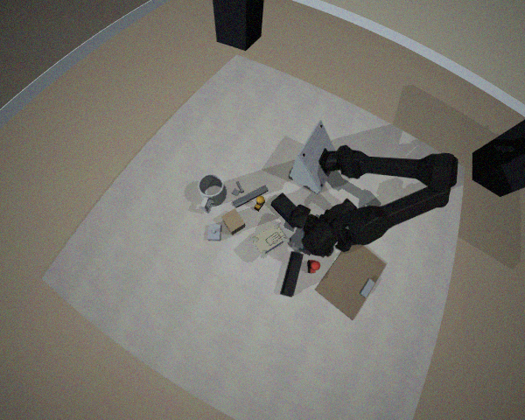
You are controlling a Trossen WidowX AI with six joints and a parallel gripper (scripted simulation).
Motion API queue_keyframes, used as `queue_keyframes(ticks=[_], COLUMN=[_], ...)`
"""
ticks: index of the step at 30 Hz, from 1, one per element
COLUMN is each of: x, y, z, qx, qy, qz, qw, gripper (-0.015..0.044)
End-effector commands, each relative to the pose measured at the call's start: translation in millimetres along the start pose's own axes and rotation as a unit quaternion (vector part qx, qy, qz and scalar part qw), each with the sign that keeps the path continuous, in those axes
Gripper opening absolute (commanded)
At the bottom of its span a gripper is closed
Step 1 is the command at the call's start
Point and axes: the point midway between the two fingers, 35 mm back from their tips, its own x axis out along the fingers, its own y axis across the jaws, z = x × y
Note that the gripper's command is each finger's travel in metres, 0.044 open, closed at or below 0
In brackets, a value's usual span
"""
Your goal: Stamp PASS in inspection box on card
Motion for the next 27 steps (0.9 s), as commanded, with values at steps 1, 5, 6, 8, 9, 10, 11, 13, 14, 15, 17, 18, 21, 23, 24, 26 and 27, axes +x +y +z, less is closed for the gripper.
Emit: queue_keyframes(ticks=[1,5,6,8,9,10,11,13,14,15,17,18,21,23,24,26,27], x=[-1.6,-3.6,-4.0,-5.0,-5.4,-5.9,-6.4,-7.3,-7.7,-8.0,-10.1,-11.7,-16.5,-19.7,-21.3,-24.5,-26.1], y=[0.8,0.7,0.7,0.7,0.6,0.6,0.6,0.6,0.6,0.6,0.4,0.3,0.0,-0.2,-0.3,-0.5,-0.5], z=[0.2,0.2,0.2,0.2,0.2,0.2,0.2,0.1,0.1,0.2,0.3,0.5,0.8,0.9,1.0,1.1,1.1], qx=[0.000,0.000,0.000,0.000,0.000,0.000,0.000,0.000,0.000,0.000,0.000,0.000,0.000,0.000,0.000,0.000,0.000], qy=[0.000,0.000,0.000,0.000,0.000,0.000,0.000,0.000,0.000,0.000,0.000,0.000,0.000,0.000,0.000,0.000,0.000], qz=[0.002,0.002,0.002,0.002,0.002,0.002,0.002,0.002,0.002,0.002,0.002,0.002,0.001,0.001,0.001,0.001,0.001], qw=[1.000,1.000,1.000,1.000,1.000,1.000,1.000,1.000,1.000,1.000,1.000,1.000,1.000,1.000,1.000,1.000,1.000], gripper=[0.0000,0.0000,0.0000,0.0000,0.0000,0.0000,0.0000,0.0000,0.0000,0.0000,0.0000,0.0000,0.0000,0.0000,0.0000,0.0000,0.0000])
